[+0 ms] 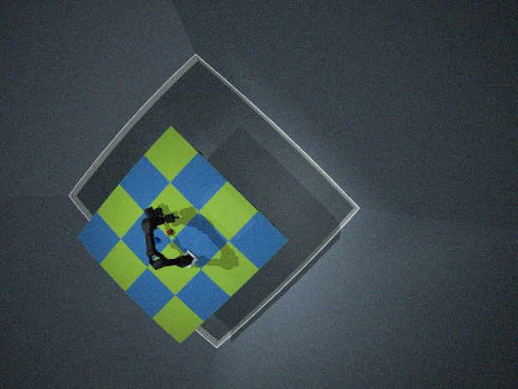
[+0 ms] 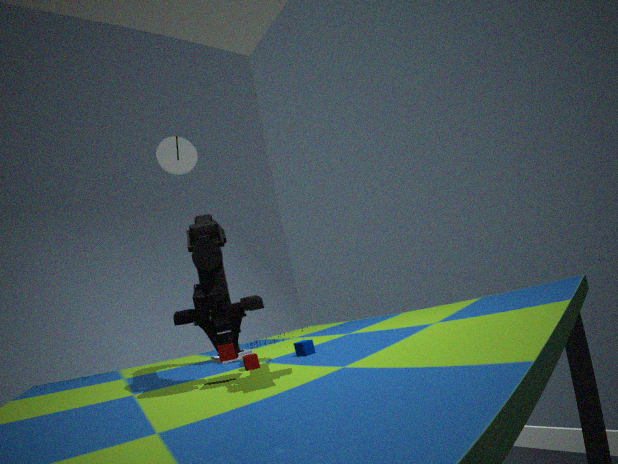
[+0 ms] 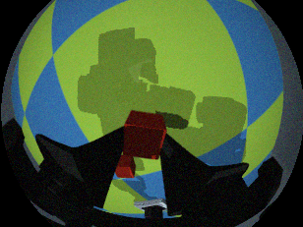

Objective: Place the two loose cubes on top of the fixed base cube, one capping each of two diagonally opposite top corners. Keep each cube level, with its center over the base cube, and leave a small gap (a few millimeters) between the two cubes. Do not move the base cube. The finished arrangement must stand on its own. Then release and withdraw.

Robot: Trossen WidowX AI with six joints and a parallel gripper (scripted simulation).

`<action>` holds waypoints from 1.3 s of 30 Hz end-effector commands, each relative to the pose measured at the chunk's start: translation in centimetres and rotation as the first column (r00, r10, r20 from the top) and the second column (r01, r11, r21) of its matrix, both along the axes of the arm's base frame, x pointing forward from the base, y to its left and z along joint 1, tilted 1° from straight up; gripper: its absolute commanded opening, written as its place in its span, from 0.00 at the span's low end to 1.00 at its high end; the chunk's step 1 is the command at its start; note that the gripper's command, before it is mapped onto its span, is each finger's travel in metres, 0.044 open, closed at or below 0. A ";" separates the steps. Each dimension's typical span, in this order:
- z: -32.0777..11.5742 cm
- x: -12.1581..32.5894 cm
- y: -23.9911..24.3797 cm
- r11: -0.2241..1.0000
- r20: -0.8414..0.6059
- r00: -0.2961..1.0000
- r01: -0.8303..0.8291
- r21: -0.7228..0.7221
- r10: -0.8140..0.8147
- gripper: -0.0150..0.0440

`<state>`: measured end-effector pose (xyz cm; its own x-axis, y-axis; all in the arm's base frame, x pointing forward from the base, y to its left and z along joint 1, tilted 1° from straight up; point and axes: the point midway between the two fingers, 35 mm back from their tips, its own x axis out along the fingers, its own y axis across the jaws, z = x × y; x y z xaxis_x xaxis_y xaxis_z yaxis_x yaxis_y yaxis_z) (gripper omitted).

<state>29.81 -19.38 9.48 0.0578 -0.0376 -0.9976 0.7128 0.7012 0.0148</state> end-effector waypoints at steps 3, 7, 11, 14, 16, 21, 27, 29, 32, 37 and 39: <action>1.8 -0.1 0.0 1.000 -0.001 1.000 -0.001 -0.003 0.001 0.43; 2.8 -0.2 0.1 1.000 -0.007 1.000 -0.002 -0.003 0.002 0.43; 3.8 -0.4 0.2 1.000 -0.012 1.000 -0.003 -0.002 0.003 0.43; 4.5 -0.5 0.3 1.000 -0.016 1.000 -0.004 -0.002 0.004 0.43; 5.0 -0.6 0.3 1.000 -0.019 1.000 -0.005 -0.001 0.005 0.43; 6.1 -0.9 0.5 1.000 -0.024 1.000 -0.006 0.000 0.006 0.43; 5.9 -0.4 1.5 1.000 -0.024 1.000 -0.001 0.001 0.001 0.43; 5.8 -0.2 2.1 1.000 -0.024 1.000 0.001 0.002 -0.001 0.43; 5.6 0.1 3.1 1.000 -0.023 1.000 0.005 0.003 -0.005 0.43; 5.3 0.6 4.6 1.000 -0.022 1.000 0.012 0.005 -0.012 0.43; 5.2 0.7 5.2 1.000 -0.022 1.000 0.015 0.006 -0.014 0.43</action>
<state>30.41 -15.16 14.92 0.0373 -0.0294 -0.9989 0.7159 0.6982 0.0062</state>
